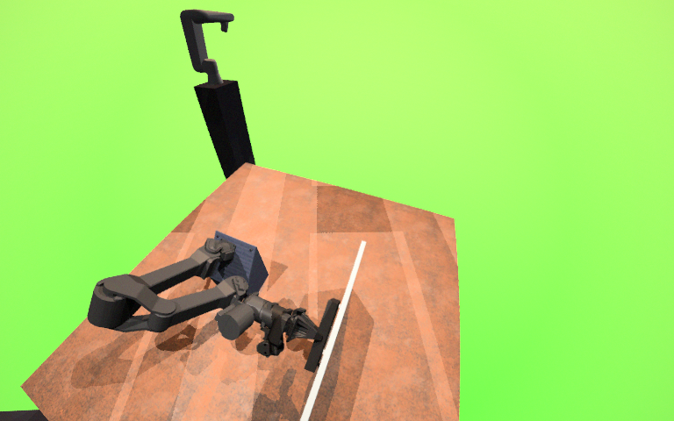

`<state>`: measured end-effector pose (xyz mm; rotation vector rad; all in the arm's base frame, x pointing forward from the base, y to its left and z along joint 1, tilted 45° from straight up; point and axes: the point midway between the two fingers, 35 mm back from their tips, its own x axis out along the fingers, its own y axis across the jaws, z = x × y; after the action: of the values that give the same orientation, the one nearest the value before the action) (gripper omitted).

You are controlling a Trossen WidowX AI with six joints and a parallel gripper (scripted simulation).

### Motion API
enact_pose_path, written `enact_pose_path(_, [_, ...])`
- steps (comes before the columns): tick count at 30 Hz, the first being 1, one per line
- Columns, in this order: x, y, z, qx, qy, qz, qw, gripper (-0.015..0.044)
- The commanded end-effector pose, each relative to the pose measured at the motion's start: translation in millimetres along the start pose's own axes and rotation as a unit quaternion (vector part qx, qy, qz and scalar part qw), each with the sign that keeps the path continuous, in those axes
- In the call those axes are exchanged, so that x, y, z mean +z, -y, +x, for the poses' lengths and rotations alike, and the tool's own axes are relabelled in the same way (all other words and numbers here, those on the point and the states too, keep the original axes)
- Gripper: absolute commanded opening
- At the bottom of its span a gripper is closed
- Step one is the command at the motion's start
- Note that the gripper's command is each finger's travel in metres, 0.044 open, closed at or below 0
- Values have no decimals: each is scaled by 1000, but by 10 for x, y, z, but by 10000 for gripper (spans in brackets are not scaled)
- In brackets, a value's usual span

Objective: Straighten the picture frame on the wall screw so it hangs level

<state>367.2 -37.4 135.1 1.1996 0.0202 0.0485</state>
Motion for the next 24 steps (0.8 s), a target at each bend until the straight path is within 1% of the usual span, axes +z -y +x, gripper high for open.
enact_pose_path(1, [-17, 9, 1, 2, -4, 0, 1000, 0])
enact_pose_path(24, [-7, 20, 1, 1, -2, -3, 1000, 0])
